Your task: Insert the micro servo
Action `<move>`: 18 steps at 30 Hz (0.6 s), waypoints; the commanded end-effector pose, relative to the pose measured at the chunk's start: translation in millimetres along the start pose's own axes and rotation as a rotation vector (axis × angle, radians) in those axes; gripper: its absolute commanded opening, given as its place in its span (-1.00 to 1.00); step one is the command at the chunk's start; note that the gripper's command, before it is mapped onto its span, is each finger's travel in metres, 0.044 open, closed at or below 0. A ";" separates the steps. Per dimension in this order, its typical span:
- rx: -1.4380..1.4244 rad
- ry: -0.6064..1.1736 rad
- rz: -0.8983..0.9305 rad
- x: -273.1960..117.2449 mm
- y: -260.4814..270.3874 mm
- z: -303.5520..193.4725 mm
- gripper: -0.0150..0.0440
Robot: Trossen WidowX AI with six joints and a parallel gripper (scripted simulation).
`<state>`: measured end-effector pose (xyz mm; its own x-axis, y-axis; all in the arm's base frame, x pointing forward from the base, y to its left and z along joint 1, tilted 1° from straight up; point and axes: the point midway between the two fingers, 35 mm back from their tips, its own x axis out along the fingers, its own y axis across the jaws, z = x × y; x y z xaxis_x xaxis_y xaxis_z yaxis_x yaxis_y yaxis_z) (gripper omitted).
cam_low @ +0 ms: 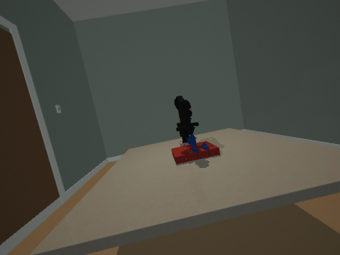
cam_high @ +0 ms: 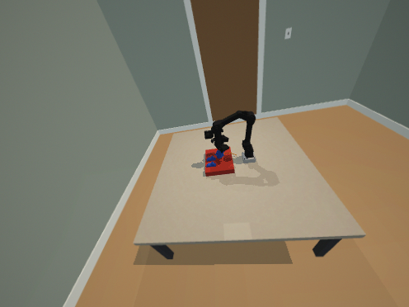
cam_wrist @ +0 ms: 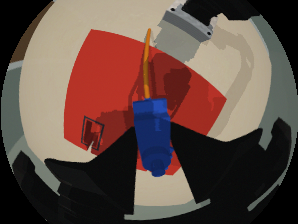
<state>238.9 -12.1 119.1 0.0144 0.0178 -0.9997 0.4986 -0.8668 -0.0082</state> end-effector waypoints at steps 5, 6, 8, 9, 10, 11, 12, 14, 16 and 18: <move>0.000 0.004 0.008 -1.7 24.3 11.1 -0.49; 0.000 0.004 0.009 -1.7 28.0 13.3 -0.49; 0.000 0.003 0.009 -1.8 35.2 17.8 -0.49; 0.000 0.003 0.010 -1.8 38.8 20.0 -0.49; 0.000 0.003 0.010 -1.8 42.5 22.3 -0.49; 0.000 0.003 0.010 -1.9 46.2 24.6 -0.49; 0.000 0.002 0.011 -1.9 49.8 26.9 -0.49; 0.000 0.002 0.011 -2.0 57.3 31.5 -0.49; 0.000 0.001 0.012 -2.1 64.1 35.7 -0.49; 0.000 0.001 0.012 -2.2 66.5 37.3 -0.49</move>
<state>237.6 -81.7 118.4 0.0151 0.0127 -0.9998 0.4926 -0.8703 -0.0036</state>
